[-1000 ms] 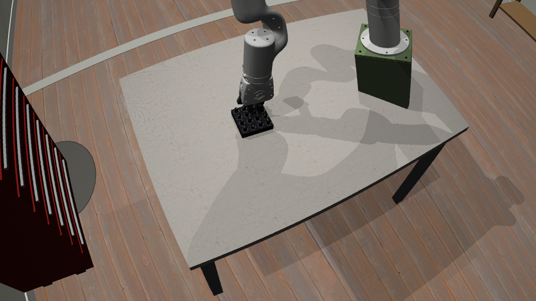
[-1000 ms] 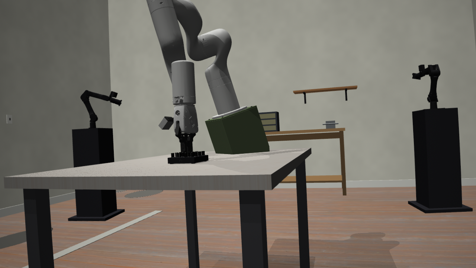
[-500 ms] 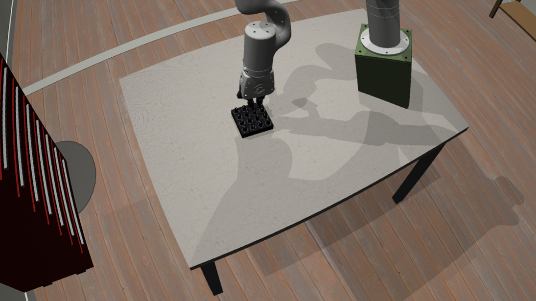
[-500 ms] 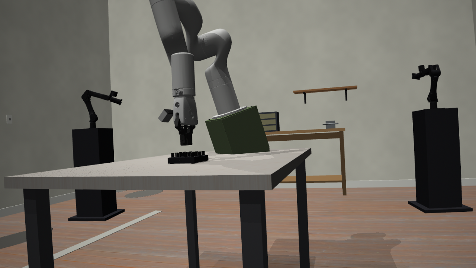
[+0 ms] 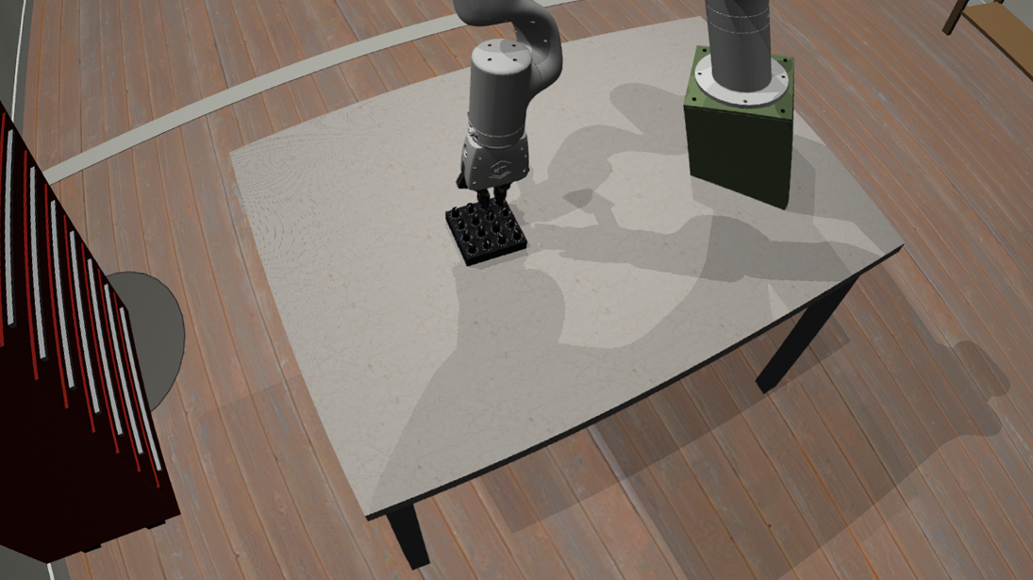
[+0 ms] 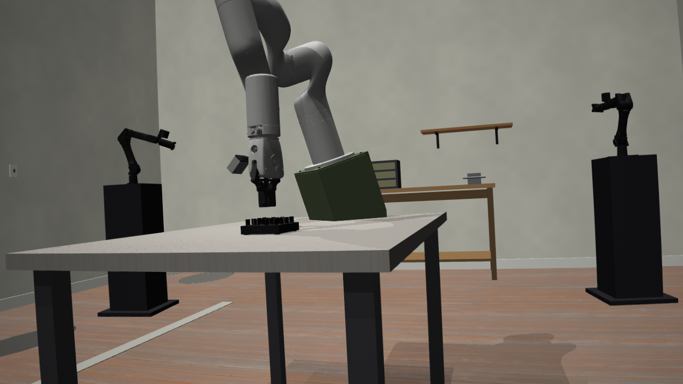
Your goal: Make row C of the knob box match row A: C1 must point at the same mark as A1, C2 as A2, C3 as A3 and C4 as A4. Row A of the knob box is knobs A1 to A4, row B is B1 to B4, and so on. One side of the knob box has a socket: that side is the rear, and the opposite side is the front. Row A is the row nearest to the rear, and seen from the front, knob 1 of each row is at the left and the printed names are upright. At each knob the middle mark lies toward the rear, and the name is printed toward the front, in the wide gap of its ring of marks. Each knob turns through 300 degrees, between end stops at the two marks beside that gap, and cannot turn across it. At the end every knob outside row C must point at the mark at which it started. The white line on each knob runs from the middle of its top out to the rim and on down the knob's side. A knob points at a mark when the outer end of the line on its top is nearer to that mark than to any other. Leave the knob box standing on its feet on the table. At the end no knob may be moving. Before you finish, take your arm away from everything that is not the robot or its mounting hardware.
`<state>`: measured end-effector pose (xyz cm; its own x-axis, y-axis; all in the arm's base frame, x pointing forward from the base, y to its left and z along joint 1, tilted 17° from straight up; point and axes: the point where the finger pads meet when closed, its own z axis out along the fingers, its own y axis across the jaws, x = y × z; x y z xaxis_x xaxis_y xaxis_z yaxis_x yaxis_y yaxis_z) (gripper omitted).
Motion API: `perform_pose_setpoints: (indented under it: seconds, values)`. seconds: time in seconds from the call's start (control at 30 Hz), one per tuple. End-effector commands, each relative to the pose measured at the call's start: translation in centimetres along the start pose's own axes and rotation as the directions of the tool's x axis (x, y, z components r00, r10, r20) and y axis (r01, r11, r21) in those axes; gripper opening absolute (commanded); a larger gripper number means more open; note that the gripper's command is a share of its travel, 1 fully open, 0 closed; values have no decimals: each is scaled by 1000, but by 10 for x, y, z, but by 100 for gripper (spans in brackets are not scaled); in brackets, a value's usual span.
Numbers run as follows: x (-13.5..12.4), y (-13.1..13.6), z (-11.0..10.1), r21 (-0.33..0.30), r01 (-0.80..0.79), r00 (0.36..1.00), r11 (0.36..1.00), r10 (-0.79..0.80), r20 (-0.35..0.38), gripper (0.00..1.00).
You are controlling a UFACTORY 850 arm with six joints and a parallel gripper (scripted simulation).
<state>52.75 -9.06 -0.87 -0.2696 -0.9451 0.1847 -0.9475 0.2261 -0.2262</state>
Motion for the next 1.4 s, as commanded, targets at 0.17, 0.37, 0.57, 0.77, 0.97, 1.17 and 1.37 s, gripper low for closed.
perform_pose_setpoints:
  seconds: [0.17, 0.37, 0.57, 0.77, 0.97, 1.17, 1.37]
  values:
    - [0, -1, -4, 1, -191, 982, 982, 191, 0, 19]
    - [0, -1, -6, 1, -353, 936, 936, 353, 0, 19]
    - [0, -2, -9, 1, -510, 860, 860, 510, 0, 19]
    - [0, -2, -12, 1, -659, 752, 752, 659, 0, 19]
    - [0, -2, -15, 1, -774, 634, 634, 774, 0, 19]
    - [0, -2, -18, 0, -875, 484, 484, 875, 0, 19]
    - [0, -2, -21, 0, -948, 319, 319, 948, 0, 19]
